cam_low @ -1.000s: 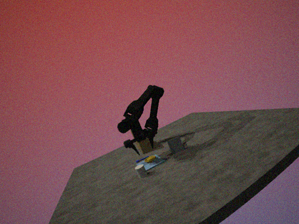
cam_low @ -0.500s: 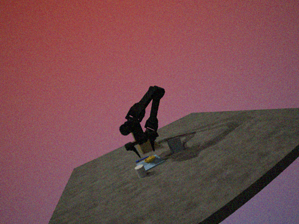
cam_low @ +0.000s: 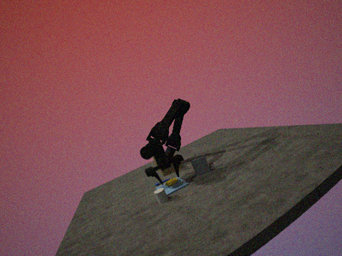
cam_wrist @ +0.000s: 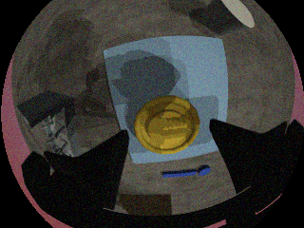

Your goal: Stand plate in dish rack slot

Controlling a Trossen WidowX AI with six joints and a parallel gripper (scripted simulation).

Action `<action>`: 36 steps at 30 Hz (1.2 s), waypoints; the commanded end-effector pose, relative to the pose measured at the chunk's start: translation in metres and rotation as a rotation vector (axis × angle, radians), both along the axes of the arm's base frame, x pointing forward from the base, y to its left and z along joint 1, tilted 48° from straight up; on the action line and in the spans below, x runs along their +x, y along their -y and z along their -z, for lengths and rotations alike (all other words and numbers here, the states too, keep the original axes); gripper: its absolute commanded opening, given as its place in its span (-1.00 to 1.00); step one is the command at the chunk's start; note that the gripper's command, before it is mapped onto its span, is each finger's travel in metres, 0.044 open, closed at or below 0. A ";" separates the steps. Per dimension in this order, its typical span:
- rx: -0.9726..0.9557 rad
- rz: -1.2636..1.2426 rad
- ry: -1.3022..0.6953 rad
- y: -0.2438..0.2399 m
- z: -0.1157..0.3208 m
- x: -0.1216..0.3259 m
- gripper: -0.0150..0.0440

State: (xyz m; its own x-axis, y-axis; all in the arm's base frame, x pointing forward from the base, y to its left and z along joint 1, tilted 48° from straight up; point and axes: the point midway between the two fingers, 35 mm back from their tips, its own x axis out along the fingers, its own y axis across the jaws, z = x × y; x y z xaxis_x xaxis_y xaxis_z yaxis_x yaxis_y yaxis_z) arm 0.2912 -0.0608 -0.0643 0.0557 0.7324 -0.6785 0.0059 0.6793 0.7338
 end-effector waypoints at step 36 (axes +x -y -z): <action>0.002 0.006 -0.006 0.013 -0.009 0.003 -0.30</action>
